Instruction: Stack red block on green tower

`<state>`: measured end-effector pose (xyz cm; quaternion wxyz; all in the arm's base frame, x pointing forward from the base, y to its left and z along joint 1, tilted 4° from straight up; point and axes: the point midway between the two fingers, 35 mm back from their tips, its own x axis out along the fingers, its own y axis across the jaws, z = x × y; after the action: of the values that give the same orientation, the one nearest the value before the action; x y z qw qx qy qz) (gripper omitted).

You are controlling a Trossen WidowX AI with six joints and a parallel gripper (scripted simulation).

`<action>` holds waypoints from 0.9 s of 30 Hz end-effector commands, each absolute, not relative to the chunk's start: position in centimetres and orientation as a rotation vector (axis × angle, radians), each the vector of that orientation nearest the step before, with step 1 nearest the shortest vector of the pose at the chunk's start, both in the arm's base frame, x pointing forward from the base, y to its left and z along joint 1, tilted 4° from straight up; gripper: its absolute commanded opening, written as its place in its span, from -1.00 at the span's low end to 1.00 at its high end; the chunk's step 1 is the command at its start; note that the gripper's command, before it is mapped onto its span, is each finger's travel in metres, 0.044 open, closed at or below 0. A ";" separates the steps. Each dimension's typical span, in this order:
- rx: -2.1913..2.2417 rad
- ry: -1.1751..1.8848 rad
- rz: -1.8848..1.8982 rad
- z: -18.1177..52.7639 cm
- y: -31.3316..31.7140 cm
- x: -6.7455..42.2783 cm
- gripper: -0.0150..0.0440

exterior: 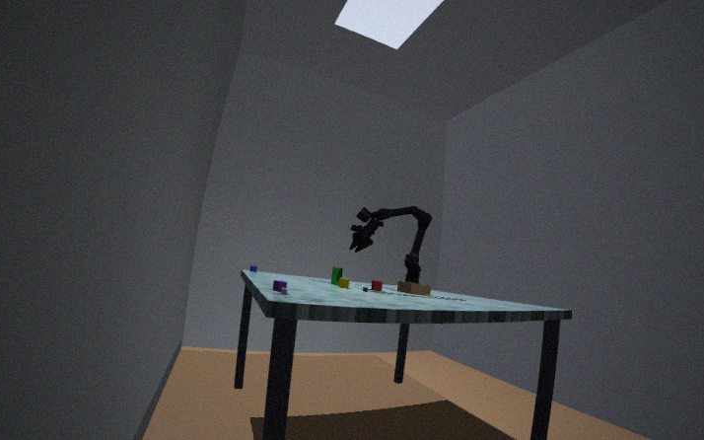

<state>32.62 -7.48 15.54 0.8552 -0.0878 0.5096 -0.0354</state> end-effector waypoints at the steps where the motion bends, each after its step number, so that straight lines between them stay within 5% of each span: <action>1: -0.052 1.237 -0.064 12.7 -4.4 29.6 1.00; 9: 0.151 1.595 -0.165 9.6 0.4 22.1 1.00; 27: 0.156 1.609 -0.172 4.4 0.7 21.7 1.00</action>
<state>22.39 0.61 6.52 0.6960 0.0680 0.7107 -0.0764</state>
